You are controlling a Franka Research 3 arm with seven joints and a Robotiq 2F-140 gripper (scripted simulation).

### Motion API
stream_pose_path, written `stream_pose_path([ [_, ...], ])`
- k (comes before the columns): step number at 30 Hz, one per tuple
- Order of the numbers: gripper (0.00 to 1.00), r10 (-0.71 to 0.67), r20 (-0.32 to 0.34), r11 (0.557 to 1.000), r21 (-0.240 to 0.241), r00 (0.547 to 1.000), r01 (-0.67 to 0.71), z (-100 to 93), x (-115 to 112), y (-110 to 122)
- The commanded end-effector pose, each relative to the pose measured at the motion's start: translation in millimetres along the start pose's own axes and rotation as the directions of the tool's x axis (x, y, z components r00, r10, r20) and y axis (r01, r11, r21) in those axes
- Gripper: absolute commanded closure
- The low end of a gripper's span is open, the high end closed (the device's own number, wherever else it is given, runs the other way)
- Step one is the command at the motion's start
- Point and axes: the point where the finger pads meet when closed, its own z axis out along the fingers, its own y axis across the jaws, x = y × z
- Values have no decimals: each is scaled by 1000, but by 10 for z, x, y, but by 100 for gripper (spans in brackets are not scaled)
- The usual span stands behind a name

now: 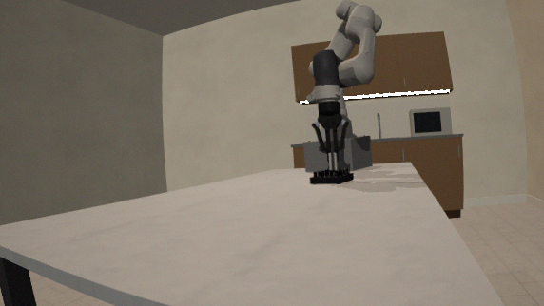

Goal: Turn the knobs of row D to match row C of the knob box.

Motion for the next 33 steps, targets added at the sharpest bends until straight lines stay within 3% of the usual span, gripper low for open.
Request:
stream_pose_path([
  [1, 95, 37, 0, 999, 0, 999, -37, -2, -12, 1],
  [5, 95, 37, 0, 999, 0, 999, -37, -2, -12, 1],
  [6, 88, 37, 0, 999, 0, 999, -37, -2, -12, 1],
  [33, 88, 37, 0, 999, 0, 999, -37, -46, -12, 1],
])
